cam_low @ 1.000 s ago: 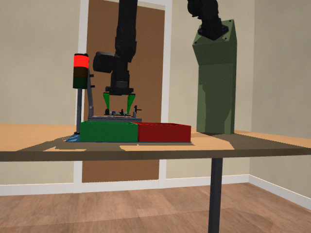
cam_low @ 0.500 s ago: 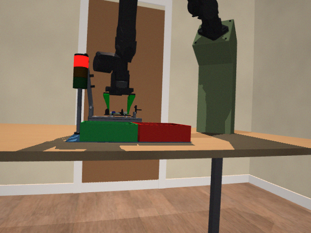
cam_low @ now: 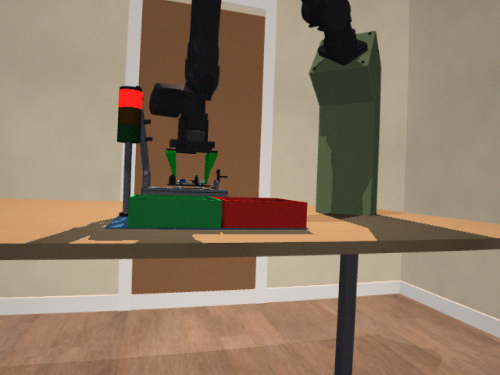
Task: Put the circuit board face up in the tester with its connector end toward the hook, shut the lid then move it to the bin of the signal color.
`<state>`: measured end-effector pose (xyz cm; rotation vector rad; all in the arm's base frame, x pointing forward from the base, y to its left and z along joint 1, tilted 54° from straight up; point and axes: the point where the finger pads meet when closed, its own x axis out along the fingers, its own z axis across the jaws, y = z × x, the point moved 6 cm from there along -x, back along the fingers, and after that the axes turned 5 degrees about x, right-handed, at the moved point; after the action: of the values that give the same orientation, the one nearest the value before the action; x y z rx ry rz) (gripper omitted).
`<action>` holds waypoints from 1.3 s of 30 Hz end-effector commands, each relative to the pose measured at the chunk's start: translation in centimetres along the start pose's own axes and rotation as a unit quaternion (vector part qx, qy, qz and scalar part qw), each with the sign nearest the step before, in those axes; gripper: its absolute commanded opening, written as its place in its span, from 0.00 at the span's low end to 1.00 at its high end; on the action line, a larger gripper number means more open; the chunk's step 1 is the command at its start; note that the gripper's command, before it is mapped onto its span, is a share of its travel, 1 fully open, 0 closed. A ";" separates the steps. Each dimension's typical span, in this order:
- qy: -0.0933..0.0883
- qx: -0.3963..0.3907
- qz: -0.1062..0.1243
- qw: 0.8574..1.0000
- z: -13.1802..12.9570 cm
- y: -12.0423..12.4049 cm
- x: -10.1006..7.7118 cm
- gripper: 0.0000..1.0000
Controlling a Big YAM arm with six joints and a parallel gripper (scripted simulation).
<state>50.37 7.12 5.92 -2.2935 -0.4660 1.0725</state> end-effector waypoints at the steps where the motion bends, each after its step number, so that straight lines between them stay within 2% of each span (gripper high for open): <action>1: 0.003 0.004 0.002 1.000 0.0 0.1 -1.0 0.72; 35: 0.005 0.002 0.004 1.000 -0.2 0.4 -2.0 0.72; 39: 0.004 -0.002 0.000 1.000 -0.3 -0.2 -1.7 0.72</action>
<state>49.81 6.65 6.27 -2.2912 -0.4625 1.0746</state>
